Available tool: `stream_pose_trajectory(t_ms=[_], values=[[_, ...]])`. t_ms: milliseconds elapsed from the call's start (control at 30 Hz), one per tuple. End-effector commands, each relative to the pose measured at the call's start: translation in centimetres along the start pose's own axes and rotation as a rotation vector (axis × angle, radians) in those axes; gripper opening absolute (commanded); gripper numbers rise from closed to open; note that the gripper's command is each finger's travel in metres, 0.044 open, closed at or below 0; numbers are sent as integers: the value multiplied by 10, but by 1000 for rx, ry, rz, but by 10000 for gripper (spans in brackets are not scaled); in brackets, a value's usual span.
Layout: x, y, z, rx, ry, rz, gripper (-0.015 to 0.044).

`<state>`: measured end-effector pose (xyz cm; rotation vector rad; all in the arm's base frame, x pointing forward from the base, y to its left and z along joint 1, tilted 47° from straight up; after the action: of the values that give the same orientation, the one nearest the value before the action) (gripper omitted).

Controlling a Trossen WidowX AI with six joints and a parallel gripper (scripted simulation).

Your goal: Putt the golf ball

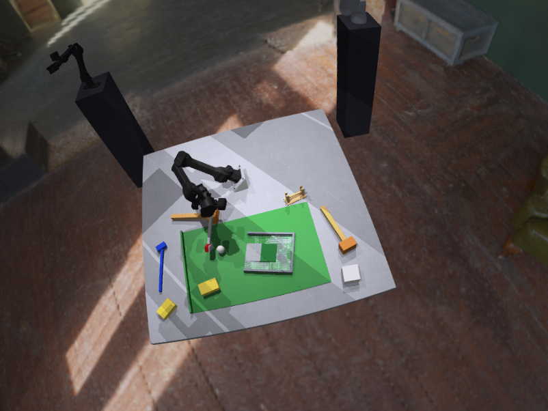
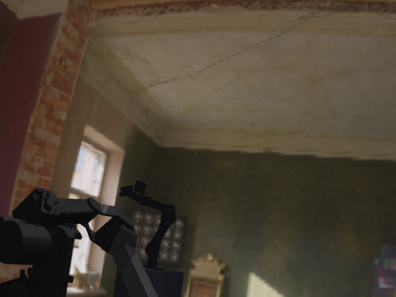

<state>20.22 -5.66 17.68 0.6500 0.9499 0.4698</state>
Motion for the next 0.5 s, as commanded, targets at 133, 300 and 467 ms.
stream_pose_trajectory(t_ms=[133, 300, 467], values=[[-2, -11, 1, -15, -2, 0, 0], [0, -11, 0, 1, 2, -3, 0], [0, -11, 0, 1, 2, -3, 0]])
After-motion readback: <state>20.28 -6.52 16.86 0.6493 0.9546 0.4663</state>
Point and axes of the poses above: the point midway between the two fingers, 35 mm back from their tips, its own y axis back along the fingers, its own x axis across the jaws, z = x × y, the point moved 1 cm from there along y, back along the fingers, and after that the axes turned 14 degrees about -y, right-handed, at the moved point
